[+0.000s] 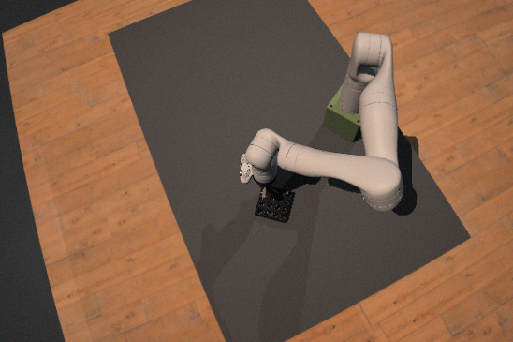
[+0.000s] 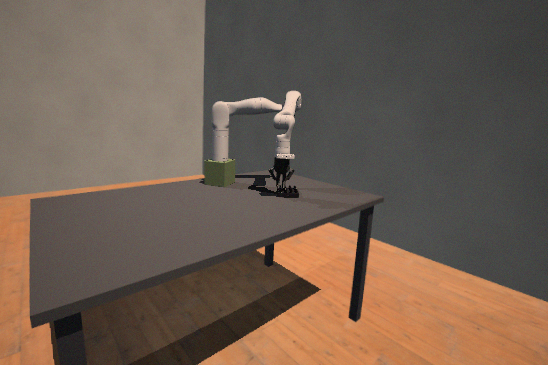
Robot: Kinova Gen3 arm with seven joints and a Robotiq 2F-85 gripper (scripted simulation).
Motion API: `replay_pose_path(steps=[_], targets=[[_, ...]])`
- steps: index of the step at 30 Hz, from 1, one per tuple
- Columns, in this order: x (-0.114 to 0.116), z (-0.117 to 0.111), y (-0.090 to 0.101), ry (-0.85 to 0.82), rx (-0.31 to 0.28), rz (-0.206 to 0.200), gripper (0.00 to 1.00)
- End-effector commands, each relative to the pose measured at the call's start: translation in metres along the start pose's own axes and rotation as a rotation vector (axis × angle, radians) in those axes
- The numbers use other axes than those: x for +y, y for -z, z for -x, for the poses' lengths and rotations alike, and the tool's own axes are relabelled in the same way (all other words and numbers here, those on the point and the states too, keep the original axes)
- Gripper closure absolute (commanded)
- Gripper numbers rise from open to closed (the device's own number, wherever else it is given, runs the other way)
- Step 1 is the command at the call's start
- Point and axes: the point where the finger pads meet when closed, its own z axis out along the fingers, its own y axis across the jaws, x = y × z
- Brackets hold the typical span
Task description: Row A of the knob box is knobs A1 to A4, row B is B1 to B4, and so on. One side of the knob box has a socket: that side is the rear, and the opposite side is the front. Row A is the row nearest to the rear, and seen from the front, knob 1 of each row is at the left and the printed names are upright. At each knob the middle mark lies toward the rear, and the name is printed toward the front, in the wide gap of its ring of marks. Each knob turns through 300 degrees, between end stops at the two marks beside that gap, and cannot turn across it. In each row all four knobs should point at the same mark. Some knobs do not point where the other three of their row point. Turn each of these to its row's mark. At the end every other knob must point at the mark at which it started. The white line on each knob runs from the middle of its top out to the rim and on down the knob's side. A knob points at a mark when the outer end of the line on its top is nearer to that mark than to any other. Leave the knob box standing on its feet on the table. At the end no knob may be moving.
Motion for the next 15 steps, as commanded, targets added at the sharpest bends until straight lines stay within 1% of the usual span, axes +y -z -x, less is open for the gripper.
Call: replay_pose_path(steps=[1, 15], targets=[[-0.0004, -0.0003, 0.0006, 0.0, 0.001, -0.001, 0.81], [-0.0004, -0.0003, -0.0006, 0.0, 0.001, -0.001, 0.81]])
